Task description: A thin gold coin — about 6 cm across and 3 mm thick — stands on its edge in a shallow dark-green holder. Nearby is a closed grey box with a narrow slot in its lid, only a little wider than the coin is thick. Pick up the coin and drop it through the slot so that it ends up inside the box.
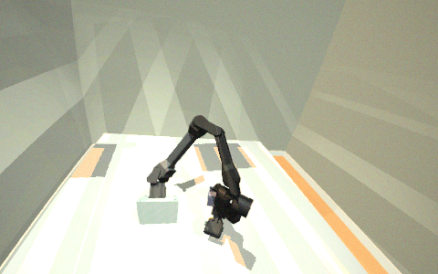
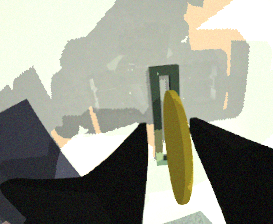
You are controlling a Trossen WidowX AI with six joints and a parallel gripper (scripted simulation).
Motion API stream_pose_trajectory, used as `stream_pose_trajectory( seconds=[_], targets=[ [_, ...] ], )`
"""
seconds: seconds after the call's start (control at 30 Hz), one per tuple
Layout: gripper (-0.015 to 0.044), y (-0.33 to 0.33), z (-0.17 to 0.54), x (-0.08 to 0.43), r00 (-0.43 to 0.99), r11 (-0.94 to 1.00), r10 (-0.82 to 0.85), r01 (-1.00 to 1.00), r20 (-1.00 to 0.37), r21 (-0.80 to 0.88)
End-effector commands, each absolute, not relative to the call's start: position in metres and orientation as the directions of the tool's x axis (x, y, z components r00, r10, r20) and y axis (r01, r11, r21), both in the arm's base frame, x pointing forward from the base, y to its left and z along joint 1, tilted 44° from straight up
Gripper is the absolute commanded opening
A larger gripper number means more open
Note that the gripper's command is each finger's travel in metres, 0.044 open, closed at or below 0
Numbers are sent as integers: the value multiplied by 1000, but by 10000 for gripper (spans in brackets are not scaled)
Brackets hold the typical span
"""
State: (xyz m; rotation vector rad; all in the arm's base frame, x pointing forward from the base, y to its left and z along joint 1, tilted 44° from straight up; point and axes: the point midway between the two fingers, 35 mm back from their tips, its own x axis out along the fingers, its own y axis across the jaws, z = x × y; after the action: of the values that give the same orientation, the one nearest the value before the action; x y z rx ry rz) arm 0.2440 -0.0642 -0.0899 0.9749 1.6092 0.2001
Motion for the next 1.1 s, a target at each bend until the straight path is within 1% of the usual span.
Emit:
stream_pose_trajectory(
  seconds=[0.0,0.1,0.13,0.5,1.07],
  targets=[
    [82,-61,-93,242,30,629,683,484,-729,609],
    [3,-61,-93,242,30,629,683,484,-729,609],
    [0,-61,-93,242,30,629,683,484,-729,609],
    [0,-62,-92,242,30,629,683,484,-730,609],
    [0,-92,-63,244,30,631,680,485,-733,606]
  ],
)
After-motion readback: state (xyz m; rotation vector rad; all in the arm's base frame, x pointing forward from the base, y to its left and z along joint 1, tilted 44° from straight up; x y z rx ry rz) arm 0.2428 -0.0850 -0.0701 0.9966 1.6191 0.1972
